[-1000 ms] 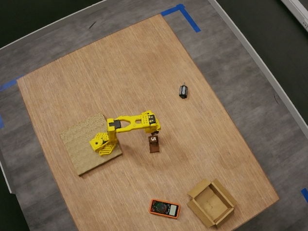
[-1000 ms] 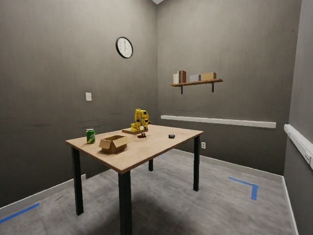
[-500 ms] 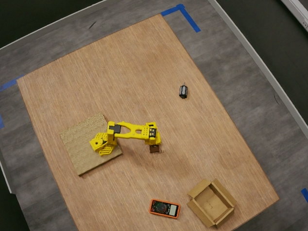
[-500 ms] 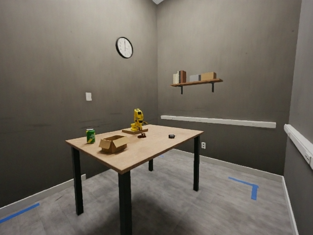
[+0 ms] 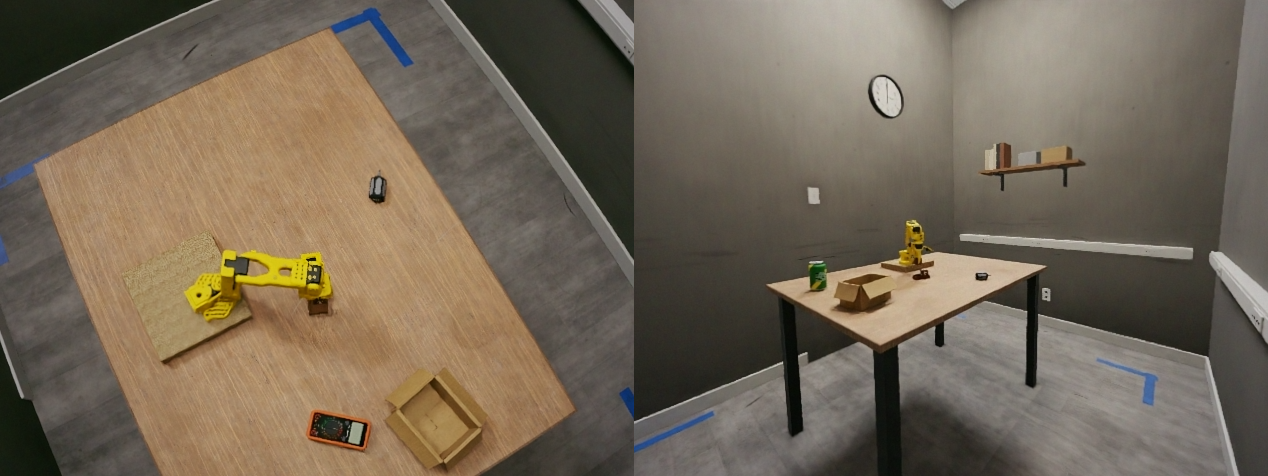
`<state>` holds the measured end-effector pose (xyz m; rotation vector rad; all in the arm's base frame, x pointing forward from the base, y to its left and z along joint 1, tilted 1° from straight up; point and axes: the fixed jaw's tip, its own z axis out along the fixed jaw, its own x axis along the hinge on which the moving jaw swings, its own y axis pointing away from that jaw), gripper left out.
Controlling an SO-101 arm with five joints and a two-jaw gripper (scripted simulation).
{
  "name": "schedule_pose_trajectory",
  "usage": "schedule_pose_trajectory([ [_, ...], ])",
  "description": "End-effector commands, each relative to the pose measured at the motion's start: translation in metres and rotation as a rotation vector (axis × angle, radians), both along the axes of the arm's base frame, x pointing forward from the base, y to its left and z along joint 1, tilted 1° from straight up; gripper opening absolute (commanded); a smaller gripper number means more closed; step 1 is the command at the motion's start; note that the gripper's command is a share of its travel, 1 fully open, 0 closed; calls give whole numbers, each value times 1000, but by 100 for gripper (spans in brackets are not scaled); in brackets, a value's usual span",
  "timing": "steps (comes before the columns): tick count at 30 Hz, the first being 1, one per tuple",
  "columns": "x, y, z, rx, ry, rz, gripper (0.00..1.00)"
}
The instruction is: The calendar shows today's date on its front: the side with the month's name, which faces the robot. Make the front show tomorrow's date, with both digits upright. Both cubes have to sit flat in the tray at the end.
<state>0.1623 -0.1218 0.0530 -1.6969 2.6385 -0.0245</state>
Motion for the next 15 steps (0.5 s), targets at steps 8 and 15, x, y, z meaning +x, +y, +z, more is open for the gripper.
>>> schedule_pose_trajectory([
  [8, -2, -1, -10, 3, 2, 2, 0],
  [15, -2, -1, -15, 3, 2, 2, 0],
])
